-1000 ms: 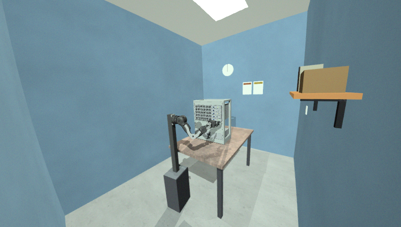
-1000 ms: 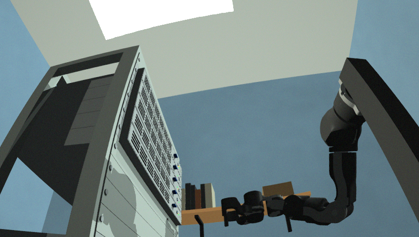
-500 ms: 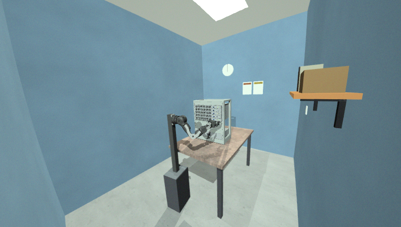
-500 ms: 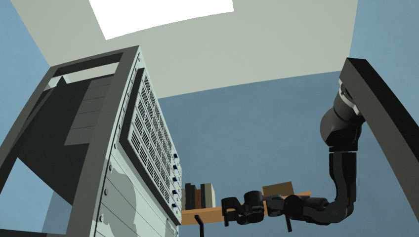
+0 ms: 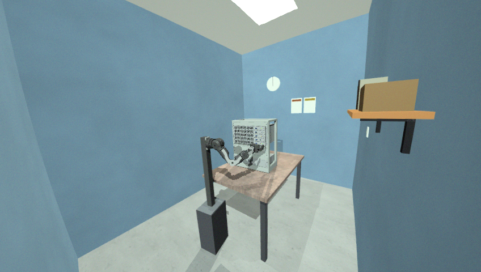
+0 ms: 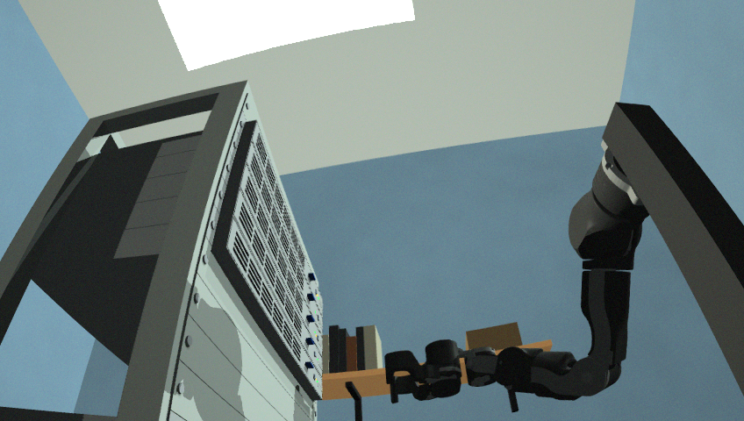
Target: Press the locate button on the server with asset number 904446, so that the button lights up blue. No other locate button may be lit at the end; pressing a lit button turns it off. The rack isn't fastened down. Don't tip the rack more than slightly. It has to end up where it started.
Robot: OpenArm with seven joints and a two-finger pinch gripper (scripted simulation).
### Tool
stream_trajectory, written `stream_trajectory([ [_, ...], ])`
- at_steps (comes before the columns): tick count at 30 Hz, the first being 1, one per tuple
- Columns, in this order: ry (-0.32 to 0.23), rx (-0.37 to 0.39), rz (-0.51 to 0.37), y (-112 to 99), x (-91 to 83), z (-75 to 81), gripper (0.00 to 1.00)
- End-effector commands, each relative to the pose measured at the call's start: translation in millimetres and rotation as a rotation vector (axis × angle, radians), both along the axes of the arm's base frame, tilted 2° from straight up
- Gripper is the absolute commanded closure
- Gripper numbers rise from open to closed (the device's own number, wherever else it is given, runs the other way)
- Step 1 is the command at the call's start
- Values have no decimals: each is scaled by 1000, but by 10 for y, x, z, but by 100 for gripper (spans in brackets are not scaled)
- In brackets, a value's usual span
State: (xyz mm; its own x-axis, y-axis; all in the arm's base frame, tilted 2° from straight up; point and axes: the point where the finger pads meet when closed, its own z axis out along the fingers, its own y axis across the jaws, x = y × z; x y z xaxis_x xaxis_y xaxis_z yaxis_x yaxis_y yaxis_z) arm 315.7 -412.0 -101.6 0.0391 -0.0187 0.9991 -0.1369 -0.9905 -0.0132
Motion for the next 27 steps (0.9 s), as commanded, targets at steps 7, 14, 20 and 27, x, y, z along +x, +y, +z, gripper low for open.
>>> stream_trajectory([
  [7, 1, -6, -7, -35, 137, -3, 40],
  [14, 1, -6, -7, -55, 277, -9, 40],
  [20, 1, -6, -7, -65, 346, -11, 40],
  [27, 1, -6, -7, -77, 426, -15, 40],
])
